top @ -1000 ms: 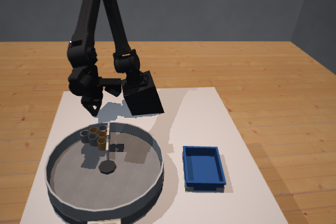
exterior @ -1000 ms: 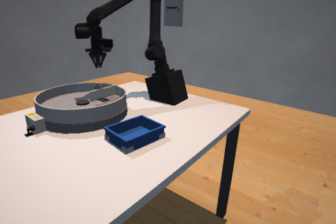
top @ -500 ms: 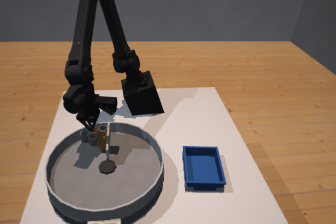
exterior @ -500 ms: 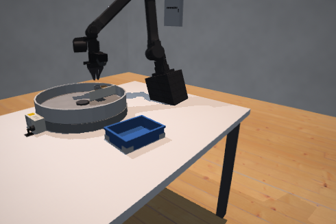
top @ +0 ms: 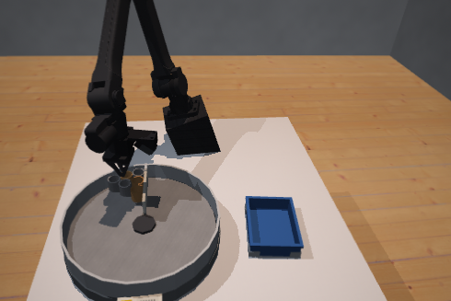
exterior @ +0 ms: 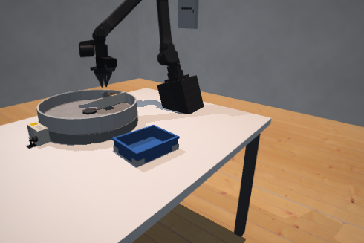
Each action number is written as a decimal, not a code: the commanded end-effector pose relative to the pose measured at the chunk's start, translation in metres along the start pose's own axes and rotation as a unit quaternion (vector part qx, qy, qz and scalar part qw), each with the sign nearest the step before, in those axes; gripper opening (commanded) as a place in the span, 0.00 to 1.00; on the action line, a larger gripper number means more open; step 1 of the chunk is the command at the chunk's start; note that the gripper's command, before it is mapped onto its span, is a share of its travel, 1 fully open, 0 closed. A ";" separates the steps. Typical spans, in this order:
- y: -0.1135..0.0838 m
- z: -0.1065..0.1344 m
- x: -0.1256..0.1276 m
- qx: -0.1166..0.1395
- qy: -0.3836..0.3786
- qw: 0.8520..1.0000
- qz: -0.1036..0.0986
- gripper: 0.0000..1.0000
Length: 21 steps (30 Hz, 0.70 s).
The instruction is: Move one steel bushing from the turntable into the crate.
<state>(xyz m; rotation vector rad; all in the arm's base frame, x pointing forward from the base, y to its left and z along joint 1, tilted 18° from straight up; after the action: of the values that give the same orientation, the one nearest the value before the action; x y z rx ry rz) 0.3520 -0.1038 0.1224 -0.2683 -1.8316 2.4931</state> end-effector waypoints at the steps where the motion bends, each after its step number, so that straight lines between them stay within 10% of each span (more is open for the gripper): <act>1: -0.010 0.006 -0.017 0.001 0.018 1.000 0.026 0.19; 21: -0.008 0.007 -0.026 0.001 0.018 1.000 0.025 0.19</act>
<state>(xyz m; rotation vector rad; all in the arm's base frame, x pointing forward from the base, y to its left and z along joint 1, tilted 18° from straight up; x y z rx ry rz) 0.3537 -0.1041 0.1216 -0.2656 -1.8313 2.4918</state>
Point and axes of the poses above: the point where the finger pads meet when closed, its own y axis out along the fingers, its own x axis across the jaws, z = x × y, the point moved 6 cm from there along -y, back along the fingers, and after that the axes turned 8 degrees about y, right-handed, at the moved point
